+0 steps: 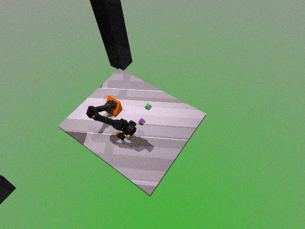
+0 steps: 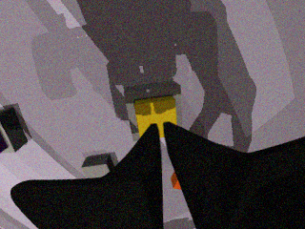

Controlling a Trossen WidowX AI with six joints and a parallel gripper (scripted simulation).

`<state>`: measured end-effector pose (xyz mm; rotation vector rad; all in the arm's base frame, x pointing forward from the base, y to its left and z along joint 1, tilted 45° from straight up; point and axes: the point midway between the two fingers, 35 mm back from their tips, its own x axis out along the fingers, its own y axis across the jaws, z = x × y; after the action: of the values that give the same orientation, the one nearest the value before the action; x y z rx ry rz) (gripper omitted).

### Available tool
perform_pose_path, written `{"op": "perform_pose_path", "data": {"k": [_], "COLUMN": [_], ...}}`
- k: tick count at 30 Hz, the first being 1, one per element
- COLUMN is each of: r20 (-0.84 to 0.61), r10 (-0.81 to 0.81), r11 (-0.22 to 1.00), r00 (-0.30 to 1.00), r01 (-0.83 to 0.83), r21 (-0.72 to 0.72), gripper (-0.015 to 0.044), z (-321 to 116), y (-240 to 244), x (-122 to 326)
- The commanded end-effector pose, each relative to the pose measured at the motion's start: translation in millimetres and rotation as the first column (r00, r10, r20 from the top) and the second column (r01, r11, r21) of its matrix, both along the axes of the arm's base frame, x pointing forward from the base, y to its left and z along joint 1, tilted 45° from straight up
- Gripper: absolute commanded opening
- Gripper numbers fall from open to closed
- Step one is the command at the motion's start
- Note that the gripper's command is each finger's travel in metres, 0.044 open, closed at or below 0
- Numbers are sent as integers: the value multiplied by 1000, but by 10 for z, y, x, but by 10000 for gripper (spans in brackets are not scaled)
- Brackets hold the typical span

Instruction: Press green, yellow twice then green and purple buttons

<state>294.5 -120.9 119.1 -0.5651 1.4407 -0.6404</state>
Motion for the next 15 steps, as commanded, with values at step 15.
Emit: {"op": "perform_pose_path", "data": {"k": [15], "r20": [-12], "r10": [0], "r11": [1000], "r00": [1000], "r01": [0], "r21": [-3], "gripper": [20], "z": [-203], "y": [-196], "x": [-23]}}
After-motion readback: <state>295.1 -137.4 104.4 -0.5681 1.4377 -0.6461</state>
